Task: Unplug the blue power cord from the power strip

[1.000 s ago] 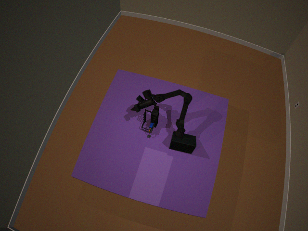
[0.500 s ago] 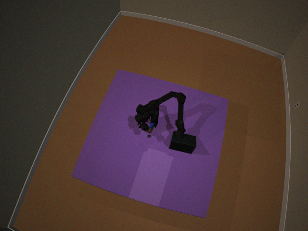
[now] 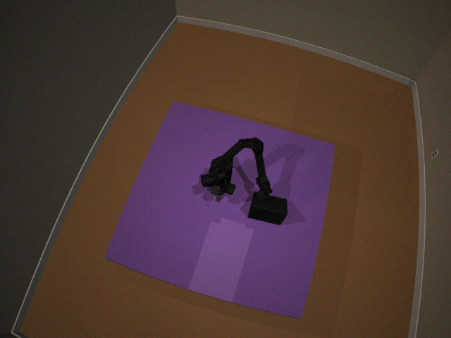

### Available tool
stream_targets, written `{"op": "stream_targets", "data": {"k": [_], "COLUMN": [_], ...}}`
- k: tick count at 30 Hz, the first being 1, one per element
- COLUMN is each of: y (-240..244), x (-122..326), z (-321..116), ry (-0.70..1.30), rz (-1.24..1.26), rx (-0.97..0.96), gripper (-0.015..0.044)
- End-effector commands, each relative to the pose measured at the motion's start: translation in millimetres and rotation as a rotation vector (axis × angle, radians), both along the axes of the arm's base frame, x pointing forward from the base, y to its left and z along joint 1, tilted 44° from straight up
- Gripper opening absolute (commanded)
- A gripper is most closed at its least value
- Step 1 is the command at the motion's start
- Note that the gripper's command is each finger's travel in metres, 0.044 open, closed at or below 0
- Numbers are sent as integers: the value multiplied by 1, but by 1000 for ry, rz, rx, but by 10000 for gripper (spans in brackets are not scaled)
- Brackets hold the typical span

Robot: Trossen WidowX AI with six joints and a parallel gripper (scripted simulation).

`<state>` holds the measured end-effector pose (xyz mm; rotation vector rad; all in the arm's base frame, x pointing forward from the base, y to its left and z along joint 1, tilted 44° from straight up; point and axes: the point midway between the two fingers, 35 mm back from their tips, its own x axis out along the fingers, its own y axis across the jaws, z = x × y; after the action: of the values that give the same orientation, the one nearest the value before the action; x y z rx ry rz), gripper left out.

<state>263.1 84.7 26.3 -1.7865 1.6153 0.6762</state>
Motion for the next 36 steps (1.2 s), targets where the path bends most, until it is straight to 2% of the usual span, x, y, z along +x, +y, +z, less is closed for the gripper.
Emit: {"op": "stream_targets", "data": {"k": [1,36], "y": [0,-31], "x": [0,0], "z": [2,27], "ry": [18,18], "rz": [22,22], "rx": [-18,-20], "gripper": [160,160]}}
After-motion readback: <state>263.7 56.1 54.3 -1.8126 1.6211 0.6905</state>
